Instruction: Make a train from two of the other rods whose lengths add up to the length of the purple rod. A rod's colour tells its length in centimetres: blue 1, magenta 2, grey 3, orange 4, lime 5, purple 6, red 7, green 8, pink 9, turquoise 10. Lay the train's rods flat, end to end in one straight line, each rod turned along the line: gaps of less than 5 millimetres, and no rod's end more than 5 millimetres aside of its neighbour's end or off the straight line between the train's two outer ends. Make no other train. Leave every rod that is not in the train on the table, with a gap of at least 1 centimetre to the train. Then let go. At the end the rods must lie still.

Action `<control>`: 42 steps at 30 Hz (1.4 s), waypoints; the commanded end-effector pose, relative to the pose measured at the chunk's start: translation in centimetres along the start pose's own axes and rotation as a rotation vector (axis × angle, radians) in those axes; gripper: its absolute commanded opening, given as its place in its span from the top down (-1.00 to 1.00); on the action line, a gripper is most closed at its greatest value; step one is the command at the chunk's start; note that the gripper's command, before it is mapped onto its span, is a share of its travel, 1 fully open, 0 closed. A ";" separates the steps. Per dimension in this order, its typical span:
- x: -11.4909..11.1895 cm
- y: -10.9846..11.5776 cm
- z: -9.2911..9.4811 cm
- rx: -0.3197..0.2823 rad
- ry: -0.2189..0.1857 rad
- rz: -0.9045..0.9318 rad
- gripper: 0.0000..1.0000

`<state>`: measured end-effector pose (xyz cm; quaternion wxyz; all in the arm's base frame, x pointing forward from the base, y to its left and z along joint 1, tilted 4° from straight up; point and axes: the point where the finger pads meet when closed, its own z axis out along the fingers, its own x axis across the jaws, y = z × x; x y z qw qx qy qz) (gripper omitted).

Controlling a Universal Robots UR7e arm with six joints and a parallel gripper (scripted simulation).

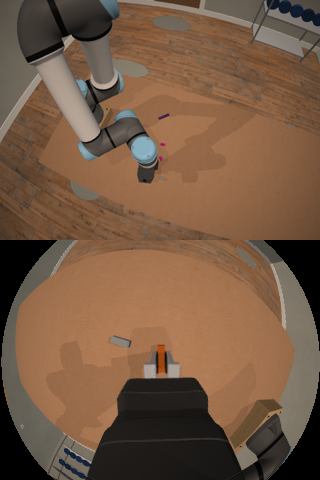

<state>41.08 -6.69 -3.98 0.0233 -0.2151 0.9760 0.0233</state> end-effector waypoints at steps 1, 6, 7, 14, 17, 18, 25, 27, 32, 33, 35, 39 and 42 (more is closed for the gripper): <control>0.0 0.0 -0.7 0.001 -0.001 0.000 0.52; 0.0 0.0 -2.3 0.001 -0.001 0.000 0.52; 0.0 0.0 -2.3 0.001 -0.001 0.000 0.52; 0.0 0.0 -5.3 0.001 -0.001 0.000 0.52; 0.0 0.0 -6.9 0.001 -0.001 0.000 0.52; 0.0 0.0 -7.4 0.001 -0.001 0.000 0.52; 0.0 0.0 -9.3 0.001 -0.001 0.000 0.52; 0.0 0.0 -9.7 0.001 -0.001 0.000 0.52; 0.0 0.0 -10.0 0.001 -0.001 0.000 0.52; 0.0 0.0 -10.0 0.001 -0.001 0.000 0.52; 0.0 0.0 -10.0 0.001 -0.001 0.000 0.52; -0.1 0.0 -10.0 0.001 -0.001 -0.002 0.52; -0.2 0.1 -10.0 0.001 -0.001 -0.013 0.52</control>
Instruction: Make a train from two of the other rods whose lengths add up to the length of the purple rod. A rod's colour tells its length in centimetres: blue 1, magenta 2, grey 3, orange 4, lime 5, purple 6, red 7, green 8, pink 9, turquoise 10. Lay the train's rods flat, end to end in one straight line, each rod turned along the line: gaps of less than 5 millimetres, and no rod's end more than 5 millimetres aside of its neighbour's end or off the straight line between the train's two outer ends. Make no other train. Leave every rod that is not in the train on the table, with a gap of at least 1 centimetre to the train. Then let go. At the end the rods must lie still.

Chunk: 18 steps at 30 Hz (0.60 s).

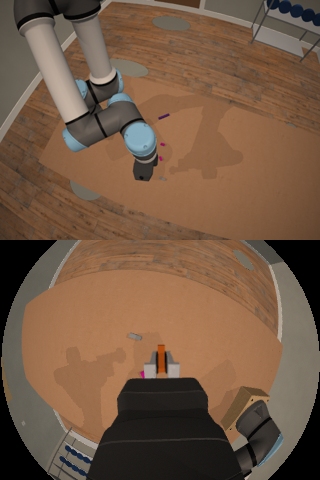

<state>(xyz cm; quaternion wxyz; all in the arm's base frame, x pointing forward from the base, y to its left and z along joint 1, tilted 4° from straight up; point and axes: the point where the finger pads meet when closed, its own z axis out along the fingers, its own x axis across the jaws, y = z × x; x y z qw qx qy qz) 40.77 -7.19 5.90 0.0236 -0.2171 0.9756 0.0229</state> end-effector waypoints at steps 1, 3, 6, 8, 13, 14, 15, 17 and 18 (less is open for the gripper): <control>-0.5 0.2 -0.1 0.001 -0.001 -0.034 0.52; -1.7 1.0 -0.1 0.001 -0.001 -0.129 0.52; -3.0 1.9 -0.1 0.001 0.000 -0.229 0.52; -3.7 2.4 -0.1 0.001 0.000 -0.289 0.52; -5.5 3.9 -0.1 0.001 -0.001 -0.434 0.52; -5.7 4.1 -0.1 0.001 -0.001 -0.448 0.52; -5.7 4.1 -0.1 0.001 -0.001 -0.452 0.52; -5.7 4.1 -0.1 0.001 -0.001 -0.452 0.52; -5.7 4.1 -0.1 0.001 -0.001 -0.453 0.52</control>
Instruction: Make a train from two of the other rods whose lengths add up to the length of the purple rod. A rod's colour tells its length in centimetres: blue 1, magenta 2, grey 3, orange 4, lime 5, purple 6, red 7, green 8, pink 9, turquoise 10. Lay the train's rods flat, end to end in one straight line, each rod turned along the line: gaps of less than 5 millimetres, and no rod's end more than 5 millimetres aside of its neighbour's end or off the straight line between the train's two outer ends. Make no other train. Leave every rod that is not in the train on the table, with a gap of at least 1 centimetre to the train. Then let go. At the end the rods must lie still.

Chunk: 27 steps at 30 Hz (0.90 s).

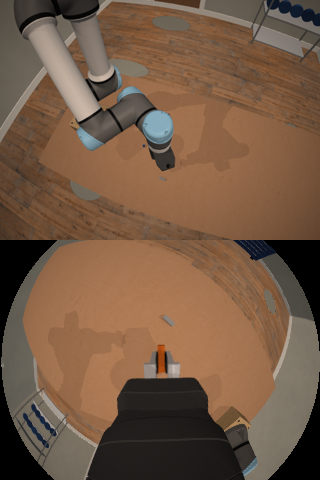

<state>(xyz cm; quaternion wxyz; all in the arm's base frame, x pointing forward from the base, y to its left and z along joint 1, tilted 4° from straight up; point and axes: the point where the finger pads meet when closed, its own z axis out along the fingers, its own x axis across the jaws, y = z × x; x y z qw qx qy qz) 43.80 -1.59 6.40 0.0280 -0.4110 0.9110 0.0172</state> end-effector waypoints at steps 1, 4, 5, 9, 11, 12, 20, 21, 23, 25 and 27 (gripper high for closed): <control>-0.7 0.1 0.0 0.000 0.000 -0.043 0.52; -0.7 0.1 0.0 0.000 0.000 -0.043 0.52; -0.7 0.1 0.0 0.000 0.000 -0.043 0.52; -0.7 0.1 0.0 0.000 0.000 -0.043 0.52; -0.7 0.1 0.0 0.000 0.000 -0.043 0.52; -0.7 0.1 0.0 0.000 0.000 -0.043 0.52; -0.7 0.0 1.0 0.000 0.000 -0.043 0.52; -0.7 0.0 1.3 0.000 0.000 -0.043 0.52; -0.7 0.0 2.1 0.000 0.000 -0.043 0.52; -0.6 0.0 2.9 0.000 0.000 -0.043 0.52; -0.6 0.0 3.8 0.000 0.000 -0.043 0.52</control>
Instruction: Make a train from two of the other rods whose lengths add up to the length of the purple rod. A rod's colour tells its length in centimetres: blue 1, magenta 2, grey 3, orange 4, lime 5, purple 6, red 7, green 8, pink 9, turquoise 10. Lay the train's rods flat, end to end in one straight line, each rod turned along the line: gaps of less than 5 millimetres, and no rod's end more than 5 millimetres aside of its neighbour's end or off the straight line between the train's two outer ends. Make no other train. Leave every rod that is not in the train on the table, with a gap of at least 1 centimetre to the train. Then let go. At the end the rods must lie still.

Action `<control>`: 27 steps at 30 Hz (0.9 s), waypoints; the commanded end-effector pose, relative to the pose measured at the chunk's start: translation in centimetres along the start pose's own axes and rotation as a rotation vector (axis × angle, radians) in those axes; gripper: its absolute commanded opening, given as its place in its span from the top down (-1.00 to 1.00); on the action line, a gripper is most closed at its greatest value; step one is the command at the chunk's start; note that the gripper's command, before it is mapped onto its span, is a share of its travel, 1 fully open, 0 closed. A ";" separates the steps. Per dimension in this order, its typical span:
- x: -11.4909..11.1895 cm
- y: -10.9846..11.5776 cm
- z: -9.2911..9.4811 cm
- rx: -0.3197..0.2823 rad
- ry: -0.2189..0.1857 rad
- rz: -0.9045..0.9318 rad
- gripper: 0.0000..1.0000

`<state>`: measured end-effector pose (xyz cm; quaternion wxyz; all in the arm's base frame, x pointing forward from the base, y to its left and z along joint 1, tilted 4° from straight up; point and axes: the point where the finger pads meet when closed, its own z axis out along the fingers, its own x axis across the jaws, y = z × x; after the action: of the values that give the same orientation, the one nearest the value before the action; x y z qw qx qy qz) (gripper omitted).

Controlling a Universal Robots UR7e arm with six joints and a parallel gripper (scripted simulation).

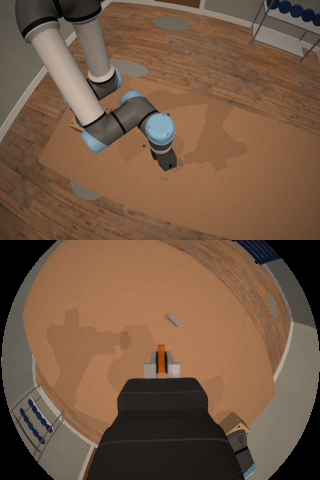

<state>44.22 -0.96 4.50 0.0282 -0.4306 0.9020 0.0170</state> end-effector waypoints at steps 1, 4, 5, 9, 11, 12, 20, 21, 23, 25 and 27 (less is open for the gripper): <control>0.0 -0.1 2.3 0.001 0.000 0.000 0.52; 0.0 -0.1 3.7 0.001 0.000 0.000 0.52; 0.0 -0.1 3.7 0.001 0.000 0.000 0.52; 0.0 -0.1 4.8 0.001 0.000 0.000 0.52; 0.0 -0.1 5.5 0.001 0.000 0.000 0.52; 0.0 -0.1 5.8 0.001 0.000 0.000 0.52; 0.0 -0.1 6.8 0.001 0.000 0.000 0.52; 0.0 -0.1 6.8 0.001 0.000 0.000 0.52; 0.0 -0.1 6.8 0.001 0.000 0.000 0.52; 0.0 -0.1 6.8 0.001 0.000 0.000 0.52; 0.0 -0.1 6.8 0.001 0.000 0.000 0.52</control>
<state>44.50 -0.66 -2.31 0.0276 -0.4305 0.9020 0.0175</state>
